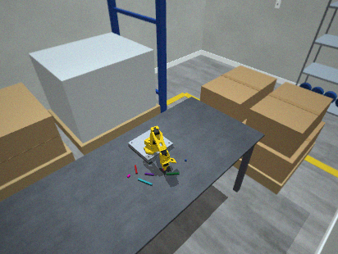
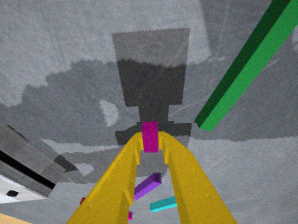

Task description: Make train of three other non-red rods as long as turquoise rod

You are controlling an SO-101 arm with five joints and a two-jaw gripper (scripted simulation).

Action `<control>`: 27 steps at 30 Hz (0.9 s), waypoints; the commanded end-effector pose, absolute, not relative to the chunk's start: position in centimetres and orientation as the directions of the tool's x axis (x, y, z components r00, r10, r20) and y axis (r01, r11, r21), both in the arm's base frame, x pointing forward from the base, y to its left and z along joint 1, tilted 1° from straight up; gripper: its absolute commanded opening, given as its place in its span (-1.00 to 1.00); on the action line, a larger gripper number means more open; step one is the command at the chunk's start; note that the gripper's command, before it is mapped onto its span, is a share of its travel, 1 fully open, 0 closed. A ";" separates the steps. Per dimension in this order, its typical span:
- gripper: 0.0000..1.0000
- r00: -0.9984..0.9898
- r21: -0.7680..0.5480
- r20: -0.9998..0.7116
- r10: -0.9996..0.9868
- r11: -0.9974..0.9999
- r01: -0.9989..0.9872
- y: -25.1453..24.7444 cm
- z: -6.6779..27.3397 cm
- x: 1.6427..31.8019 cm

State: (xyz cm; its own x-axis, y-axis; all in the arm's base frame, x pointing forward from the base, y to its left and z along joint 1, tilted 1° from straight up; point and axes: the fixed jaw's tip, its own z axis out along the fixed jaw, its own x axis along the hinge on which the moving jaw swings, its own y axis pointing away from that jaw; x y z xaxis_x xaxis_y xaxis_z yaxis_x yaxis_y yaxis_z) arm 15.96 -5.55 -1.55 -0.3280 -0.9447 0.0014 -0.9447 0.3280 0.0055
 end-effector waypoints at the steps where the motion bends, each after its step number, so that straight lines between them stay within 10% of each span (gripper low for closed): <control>1: -1.00 -0.332 0.025 0.000 -0.943 0.332 -0.943 -5.3 -1.9 15.7; 27: -1.00 -0.331 0.014 0.000 -0.943 0.331 -0.943 -5.4 -1.7 16.1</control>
